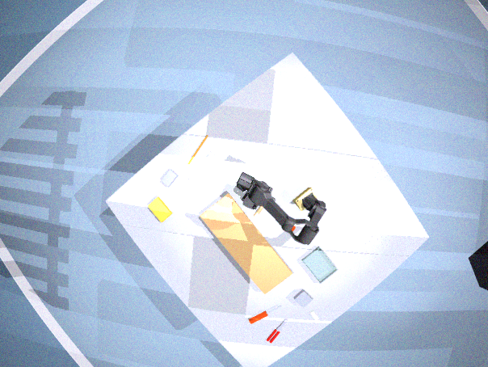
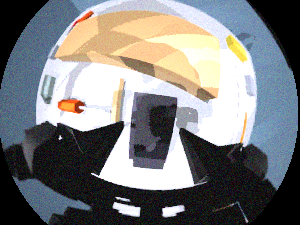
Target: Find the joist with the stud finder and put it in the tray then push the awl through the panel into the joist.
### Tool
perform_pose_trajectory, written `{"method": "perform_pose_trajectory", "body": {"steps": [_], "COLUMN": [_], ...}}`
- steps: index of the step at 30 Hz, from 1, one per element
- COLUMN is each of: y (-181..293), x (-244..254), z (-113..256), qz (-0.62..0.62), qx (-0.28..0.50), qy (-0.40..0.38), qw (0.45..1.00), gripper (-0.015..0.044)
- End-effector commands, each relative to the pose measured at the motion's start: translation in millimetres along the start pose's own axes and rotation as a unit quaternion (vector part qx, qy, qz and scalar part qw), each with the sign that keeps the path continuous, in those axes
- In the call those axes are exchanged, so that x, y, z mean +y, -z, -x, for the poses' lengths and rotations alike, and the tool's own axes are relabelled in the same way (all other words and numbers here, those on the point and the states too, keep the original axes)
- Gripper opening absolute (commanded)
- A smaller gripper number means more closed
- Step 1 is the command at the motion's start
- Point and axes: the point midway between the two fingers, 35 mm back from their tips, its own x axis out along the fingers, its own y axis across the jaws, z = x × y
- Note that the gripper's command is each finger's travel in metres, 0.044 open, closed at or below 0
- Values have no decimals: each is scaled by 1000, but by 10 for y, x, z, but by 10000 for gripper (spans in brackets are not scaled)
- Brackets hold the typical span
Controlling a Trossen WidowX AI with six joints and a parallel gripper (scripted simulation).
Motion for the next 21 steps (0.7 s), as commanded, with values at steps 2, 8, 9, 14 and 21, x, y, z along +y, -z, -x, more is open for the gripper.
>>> {"method": "perform_pose_trajectory", "body": {"steps": [2, 8, 9, 14, 21], "y": [0, 0, 0, 0, 0], "x": [3, 3, 3, 3, 3], "z": [-16, -16, -16, -16, -16], "qz": [-2, -2, -2, -2, -2], "qx": [-3, -3, -3, -3, -3], "qy": [0, 0, 0, 0, 0], "qw": [1000, 1000, 1000, 1000, 1000], "gripper": [361, 302, 295, 262, 215]}}
